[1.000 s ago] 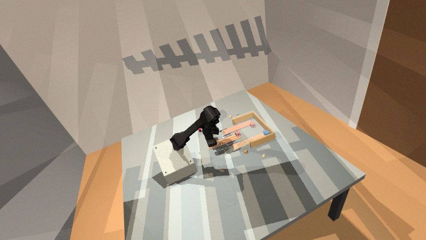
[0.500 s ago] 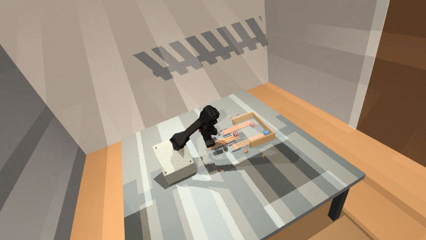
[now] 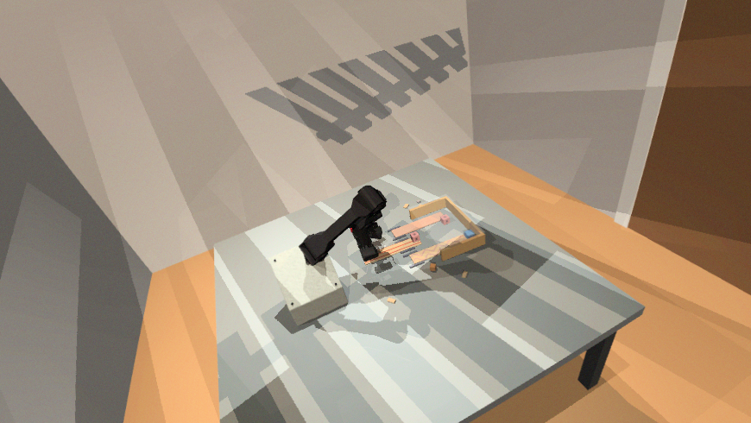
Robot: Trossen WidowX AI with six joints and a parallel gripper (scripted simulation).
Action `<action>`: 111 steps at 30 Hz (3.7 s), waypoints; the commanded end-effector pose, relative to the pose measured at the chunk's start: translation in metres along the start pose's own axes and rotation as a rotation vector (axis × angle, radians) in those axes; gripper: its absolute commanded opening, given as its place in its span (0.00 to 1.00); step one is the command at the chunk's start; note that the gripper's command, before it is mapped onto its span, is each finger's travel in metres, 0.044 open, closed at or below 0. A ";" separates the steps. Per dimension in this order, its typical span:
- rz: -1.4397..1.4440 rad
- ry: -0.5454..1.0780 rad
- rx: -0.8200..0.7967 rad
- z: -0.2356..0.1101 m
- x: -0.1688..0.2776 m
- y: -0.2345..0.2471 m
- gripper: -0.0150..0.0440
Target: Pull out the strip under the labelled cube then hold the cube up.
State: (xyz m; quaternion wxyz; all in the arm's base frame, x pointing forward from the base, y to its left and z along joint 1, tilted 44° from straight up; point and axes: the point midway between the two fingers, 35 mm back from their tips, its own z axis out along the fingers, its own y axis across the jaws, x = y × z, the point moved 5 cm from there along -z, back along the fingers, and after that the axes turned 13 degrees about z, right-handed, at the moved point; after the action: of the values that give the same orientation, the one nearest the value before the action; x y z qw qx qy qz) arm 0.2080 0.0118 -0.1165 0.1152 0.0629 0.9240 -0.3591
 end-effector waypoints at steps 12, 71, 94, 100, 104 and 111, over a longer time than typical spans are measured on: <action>-0.013 0.033 0.008 0.004 0.010 -0.004 0.25; -0.039 0.029 0.004 -0.049 -0.107 0.027 1.00; -0.036 0.026 0.003 -0.056 -0.179 0.046 1.00; -0.036 0.025 0.003 -0.057 -0.199 0.051 1.00; -0.035 0.025 0.003 -0.057 -0.212 0.053 1.00; -0.035 0.025 0.003 -0.052 -0.214 0.053 0.78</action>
State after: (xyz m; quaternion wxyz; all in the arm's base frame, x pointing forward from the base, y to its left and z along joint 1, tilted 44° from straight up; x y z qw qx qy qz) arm 0.4131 0.0826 -0.0556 0.0986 0.0524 0.9270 -0.3581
